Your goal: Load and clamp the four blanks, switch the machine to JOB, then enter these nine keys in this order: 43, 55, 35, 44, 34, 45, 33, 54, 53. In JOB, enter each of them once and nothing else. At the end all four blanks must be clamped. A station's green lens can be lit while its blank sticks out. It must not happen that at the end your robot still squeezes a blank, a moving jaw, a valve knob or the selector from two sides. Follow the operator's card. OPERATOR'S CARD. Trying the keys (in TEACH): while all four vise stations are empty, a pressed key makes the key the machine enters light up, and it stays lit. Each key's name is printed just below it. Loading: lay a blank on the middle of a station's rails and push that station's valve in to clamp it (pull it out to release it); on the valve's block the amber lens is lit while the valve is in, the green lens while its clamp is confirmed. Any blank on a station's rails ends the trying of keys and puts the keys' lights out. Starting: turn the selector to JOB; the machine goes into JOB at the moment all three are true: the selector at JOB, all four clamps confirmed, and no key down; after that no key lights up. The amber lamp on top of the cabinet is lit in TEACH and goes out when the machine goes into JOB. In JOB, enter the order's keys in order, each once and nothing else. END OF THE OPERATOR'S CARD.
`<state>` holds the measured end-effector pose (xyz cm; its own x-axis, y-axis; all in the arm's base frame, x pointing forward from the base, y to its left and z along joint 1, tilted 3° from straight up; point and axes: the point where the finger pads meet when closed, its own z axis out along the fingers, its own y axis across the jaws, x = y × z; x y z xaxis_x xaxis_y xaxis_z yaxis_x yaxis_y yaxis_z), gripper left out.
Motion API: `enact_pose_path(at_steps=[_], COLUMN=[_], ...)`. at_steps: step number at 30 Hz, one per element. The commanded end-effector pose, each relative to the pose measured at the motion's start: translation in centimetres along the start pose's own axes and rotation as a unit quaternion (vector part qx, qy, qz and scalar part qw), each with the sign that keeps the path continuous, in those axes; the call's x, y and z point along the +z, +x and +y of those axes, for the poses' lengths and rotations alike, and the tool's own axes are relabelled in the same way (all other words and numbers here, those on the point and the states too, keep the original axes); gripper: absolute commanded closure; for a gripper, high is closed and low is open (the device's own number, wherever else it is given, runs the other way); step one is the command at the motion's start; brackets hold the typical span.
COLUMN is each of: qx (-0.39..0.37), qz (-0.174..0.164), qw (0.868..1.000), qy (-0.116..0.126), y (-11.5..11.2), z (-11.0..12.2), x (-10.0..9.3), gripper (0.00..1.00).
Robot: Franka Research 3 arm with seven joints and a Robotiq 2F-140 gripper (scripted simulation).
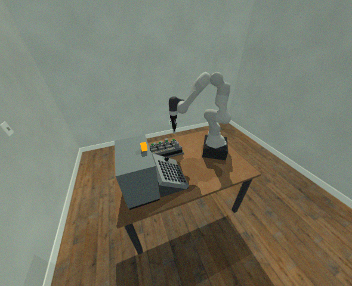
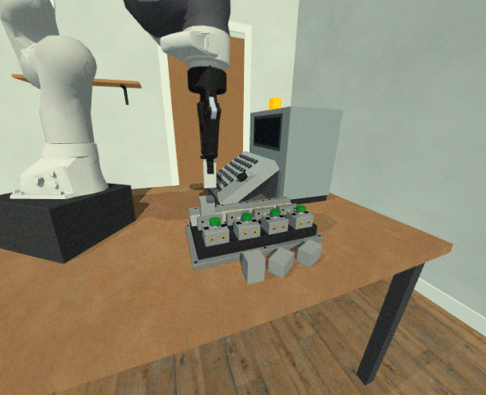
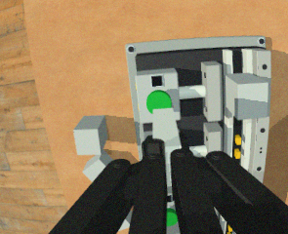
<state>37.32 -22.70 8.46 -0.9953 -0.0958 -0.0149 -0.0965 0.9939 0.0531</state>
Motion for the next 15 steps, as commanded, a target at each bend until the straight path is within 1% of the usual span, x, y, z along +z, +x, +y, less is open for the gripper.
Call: enact_pose_path(at_steps=[1,4,6,15], qx=[-0.006,-0.006,-0.006,-0.006], qz=[-0.009,-0.009,-0.009,-0.009], qw=[1.0,1.0,1.0,1.0], qy=[0.001,0.001,0.001,0.001], y=[-0.7,-0.7,-0.7,-0.8], z=[-0.2,-0.2,-0.2,-0.2], x=[1.1,2.1,2.1,4.9], gripper=[1.0,1.0,1.0,1.0])
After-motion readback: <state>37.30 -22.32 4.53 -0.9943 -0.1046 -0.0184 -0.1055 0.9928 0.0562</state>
